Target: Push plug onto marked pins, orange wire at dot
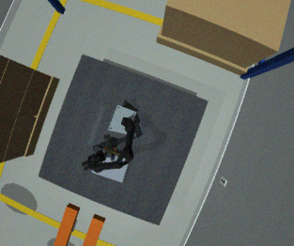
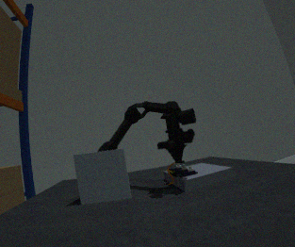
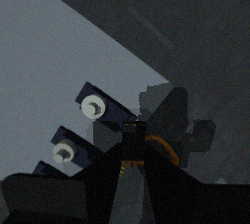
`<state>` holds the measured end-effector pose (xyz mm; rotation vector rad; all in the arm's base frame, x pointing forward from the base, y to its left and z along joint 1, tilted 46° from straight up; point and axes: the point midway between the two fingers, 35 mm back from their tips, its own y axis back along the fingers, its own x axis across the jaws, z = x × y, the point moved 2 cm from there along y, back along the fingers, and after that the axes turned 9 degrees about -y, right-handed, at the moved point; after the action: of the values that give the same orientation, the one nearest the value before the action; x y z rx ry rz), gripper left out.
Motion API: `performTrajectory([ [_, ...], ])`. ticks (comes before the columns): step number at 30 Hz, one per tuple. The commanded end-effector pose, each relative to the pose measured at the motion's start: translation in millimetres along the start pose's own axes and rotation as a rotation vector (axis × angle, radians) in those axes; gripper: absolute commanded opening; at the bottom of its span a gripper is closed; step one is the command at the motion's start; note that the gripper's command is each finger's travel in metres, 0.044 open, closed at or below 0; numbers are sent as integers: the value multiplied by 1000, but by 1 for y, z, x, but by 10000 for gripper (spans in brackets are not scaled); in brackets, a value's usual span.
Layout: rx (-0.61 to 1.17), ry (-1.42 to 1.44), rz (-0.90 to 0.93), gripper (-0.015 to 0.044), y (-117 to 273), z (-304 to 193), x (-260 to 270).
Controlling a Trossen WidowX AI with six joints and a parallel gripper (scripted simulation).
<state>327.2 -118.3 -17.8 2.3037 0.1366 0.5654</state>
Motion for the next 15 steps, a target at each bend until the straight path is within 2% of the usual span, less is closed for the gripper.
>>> performTrajectory([
  [1, -3, 118, -4, 0, 1, -9, -9],
  [15, 0, 571, -5, 0, -1, -48, -38],
])
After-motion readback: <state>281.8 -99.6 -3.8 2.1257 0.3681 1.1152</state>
